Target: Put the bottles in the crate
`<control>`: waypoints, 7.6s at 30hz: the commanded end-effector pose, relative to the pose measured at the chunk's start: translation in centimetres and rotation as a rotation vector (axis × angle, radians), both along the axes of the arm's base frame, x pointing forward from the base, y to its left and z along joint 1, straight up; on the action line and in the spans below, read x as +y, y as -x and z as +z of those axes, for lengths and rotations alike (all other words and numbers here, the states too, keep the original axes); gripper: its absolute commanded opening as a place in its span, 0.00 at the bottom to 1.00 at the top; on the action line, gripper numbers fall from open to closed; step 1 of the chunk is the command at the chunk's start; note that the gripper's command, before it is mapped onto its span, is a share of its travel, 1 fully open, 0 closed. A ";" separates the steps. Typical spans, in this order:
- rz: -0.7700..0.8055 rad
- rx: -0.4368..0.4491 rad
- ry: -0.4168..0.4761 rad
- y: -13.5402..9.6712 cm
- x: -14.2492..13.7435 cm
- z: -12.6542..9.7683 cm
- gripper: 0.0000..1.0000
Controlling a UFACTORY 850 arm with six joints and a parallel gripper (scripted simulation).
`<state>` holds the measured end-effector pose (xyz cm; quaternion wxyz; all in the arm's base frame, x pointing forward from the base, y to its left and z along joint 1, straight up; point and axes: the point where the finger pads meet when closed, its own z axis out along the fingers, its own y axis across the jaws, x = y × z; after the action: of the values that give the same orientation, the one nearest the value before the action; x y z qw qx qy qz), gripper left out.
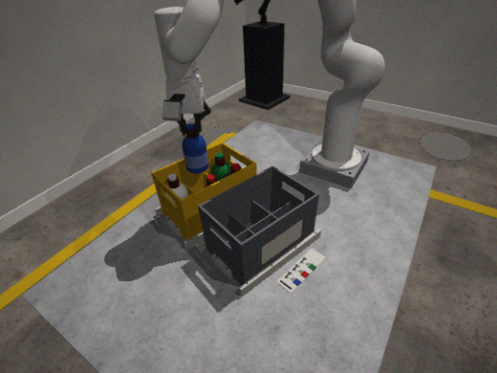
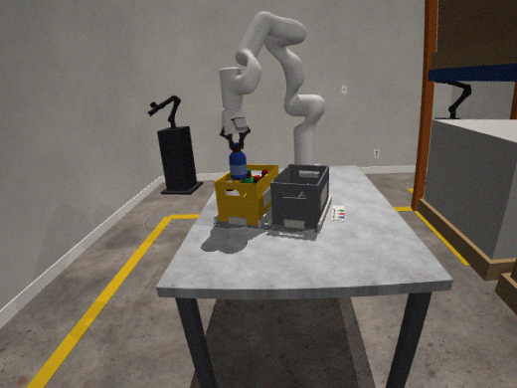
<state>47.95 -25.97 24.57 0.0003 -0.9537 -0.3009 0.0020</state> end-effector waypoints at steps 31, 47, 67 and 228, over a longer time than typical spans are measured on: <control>0.000 -0.002 0.001 -0.1 0.0 4.0 0.00; 0.000 -0.002 0.001 0.6 2.3 4.0 0.00; 0.000 -0.002 0.001 1.6 5.7 4.0 0.00; 0.000 -0.002 0.000 6.9 24.8 4.0 0.00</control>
<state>40.97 -1.12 28.45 0.0003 -0.9537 -0.3009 0.0020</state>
